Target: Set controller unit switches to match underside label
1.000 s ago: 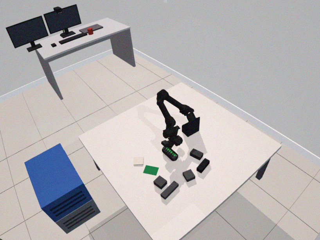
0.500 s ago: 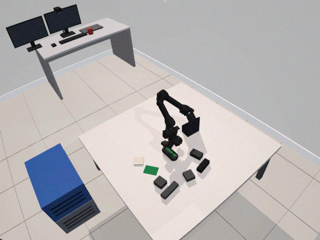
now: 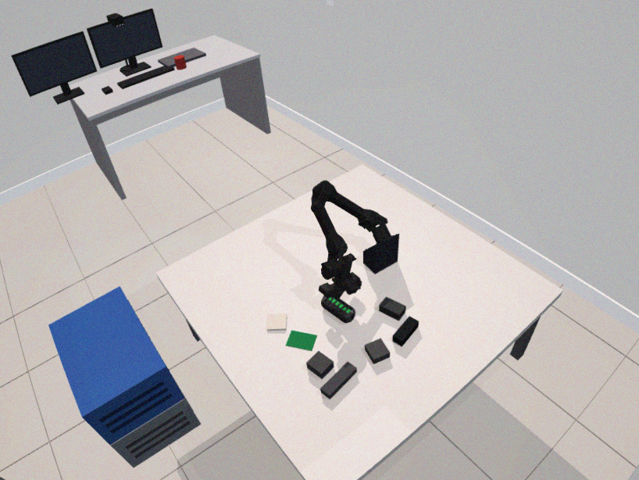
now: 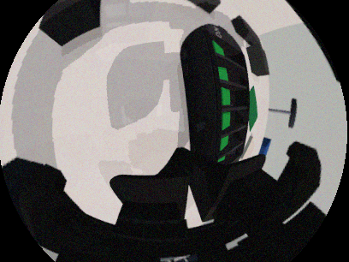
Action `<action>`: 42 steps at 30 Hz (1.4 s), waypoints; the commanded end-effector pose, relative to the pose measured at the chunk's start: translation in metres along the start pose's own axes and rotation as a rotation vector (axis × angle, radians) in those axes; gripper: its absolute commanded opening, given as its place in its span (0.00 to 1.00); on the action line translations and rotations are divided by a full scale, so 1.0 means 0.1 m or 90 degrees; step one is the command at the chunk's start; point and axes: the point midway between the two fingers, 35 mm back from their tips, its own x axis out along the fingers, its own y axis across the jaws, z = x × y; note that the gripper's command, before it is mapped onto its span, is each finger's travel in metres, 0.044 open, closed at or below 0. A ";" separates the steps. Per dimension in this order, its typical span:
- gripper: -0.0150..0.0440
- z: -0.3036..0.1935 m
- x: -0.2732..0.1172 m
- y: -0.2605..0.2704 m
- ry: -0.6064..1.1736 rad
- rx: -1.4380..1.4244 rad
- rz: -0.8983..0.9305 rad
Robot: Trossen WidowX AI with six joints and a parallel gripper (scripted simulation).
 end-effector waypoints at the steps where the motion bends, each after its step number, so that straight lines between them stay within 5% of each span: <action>1: 0.25 0.00 0.02 -0.15 -0.001 0.016 -0.011; 42: 0.25 -0.02 0.10 -0.42 -0.001 0.016 -0.012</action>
